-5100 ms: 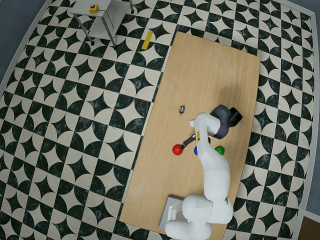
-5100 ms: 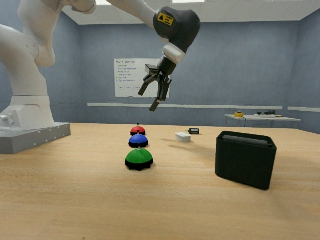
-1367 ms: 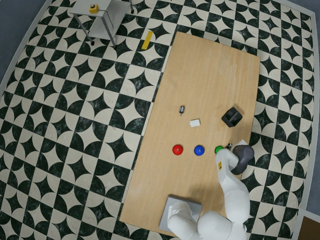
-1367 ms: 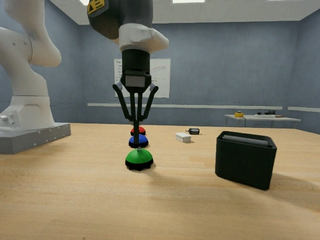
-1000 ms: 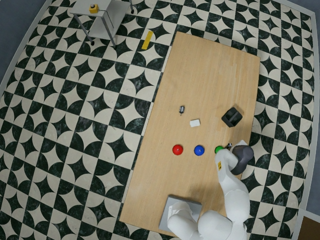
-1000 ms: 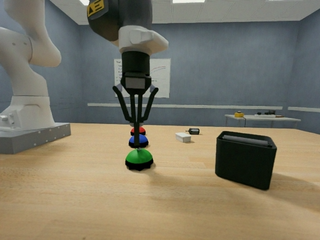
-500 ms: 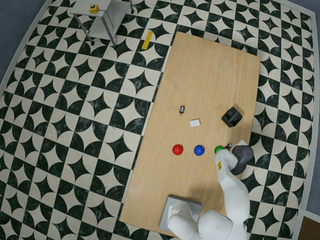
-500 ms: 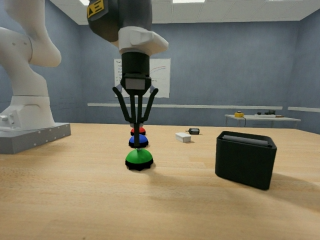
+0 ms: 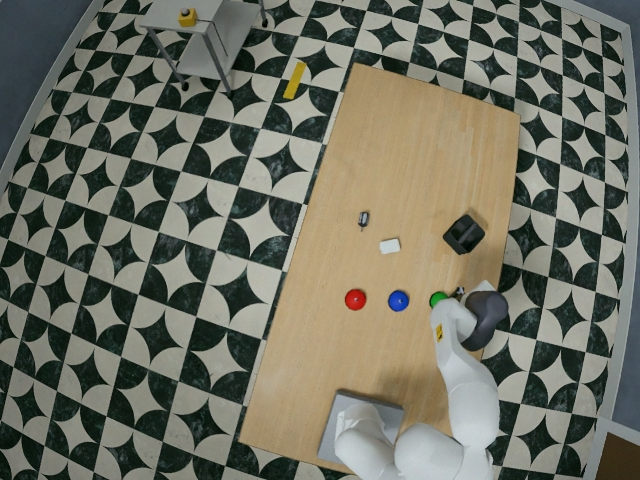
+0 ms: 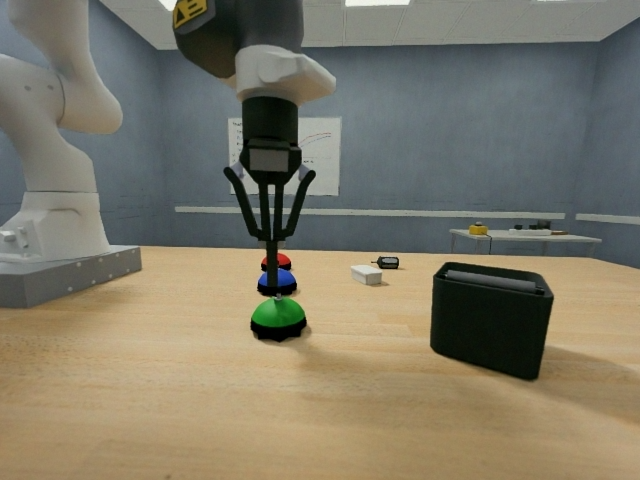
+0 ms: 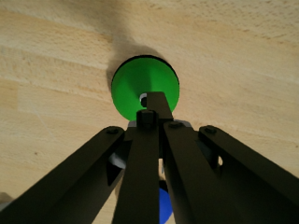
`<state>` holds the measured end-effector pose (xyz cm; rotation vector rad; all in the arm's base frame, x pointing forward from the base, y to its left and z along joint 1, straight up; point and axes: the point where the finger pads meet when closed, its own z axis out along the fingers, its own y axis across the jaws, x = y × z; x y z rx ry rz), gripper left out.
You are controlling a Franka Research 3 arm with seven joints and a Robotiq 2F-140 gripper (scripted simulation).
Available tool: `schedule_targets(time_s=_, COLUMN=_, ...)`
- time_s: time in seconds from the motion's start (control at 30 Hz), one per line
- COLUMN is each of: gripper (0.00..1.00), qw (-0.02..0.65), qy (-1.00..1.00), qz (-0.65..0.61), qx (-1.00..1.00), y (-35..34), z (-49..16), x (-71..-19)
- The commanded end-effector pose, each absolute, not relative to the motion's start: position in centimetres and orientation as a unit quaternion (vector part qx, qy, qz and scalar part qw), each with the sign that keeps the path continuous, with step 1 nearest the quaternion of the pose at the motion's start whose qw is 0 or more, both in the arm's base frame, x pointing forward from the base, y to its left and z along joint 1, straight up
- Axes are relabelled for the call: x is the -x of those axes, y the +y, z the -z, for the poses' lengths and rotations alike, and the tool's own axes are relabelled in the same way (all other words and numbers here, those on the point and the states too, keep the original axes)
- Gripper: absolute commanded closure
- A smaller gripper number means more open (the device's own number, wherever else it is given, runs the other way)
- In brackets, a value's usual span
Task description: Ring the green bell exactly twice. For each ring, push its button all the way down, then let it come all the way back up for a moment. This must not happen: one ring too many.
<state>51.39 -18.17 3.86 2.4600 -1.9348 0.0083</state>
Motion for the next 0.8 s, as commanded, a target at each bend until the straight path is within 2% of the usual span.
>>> schedule_targets(time_s=0.0, gripper=0.90, qw=0.005, qy=-0.616, qz=-0.003, qx=-0.787, y=-18.34, z=-3.67, x=-51.78)
schedule_targets(time_s=0.77, gripper=0.90, qw=0.005, qy=-0.616, qz=-0.003, qx=-0.787, y=-18.24, z=-2.73, x=-51.52)
